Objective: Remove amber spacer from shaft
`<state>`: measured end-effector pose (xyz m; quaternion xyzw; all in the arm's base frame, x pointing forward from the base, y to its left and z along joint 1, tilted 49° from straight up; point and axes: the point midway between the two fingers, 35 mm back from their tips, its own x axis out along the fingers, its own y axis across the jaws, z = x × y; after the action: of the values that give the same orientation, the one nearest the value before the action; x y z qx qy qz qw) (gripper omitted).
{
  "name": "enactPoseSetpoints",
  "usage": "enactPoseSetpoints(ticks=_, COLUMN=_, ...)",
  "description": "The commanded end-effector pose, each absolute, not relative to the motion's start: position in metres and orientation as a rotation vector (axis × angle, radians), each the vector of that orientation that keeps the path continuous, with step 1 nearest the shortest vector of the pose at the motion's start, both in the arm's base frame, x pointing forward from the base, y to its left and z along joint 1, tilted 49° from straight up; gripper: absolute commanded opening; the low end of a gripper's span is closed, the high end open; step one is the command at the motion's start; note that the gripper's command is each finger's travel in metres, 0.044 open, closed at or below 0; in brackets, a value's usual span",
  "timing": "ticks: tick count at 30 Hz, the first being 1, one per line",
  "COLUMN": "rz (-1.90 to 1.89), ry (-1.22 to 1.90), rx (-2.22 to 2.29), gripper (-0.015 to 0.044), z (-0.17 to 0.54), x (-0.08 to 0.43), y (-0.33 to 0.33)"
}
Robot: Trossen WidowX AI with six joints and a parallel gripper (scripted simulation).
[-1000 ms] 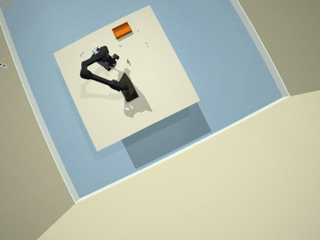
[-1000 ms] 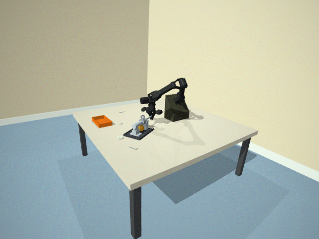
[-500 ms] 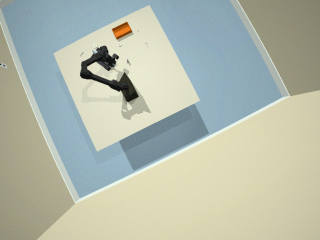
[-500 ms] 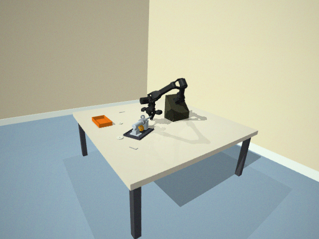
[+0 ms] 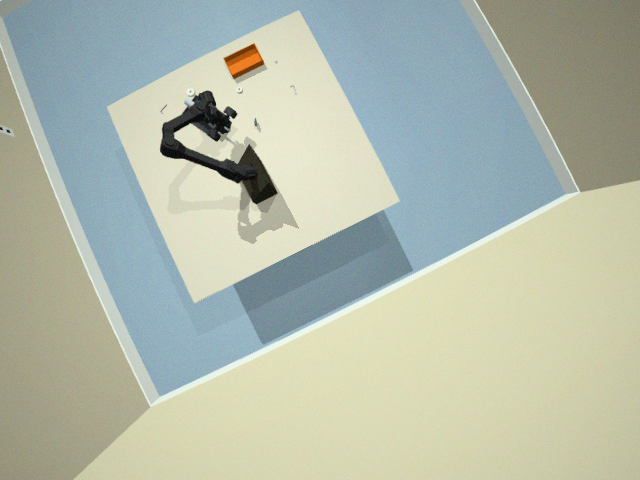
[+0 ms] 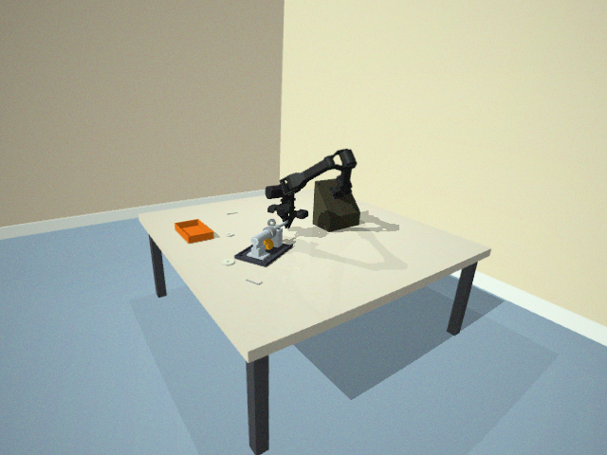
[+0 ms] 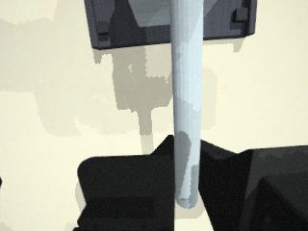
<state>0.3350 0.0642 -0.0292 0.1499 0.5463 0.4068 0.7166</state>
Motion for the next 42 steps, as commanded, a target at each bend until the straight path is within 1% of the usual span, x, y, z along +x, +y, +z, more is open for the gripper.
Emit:
enactPoseSetpoints(ticks=1, rz=0.901, ry=1.201, rx=0.330, gripper=0.0000, z=-0.0272, x=0.3395, y=0.0642)
enactPoseSetpoints(ticks=31, rz=0.901, ry=1.200, rx=0.330, gripper=0.0000, z=-0.0229, x=0.3494, y=0.0668)
enactPoseSetpoints(ticks=42, rz=0.900, ry=1.211, rx=0.331, gripper=0.0000, z=-0.0248, x=0.3455, y=0.0663)
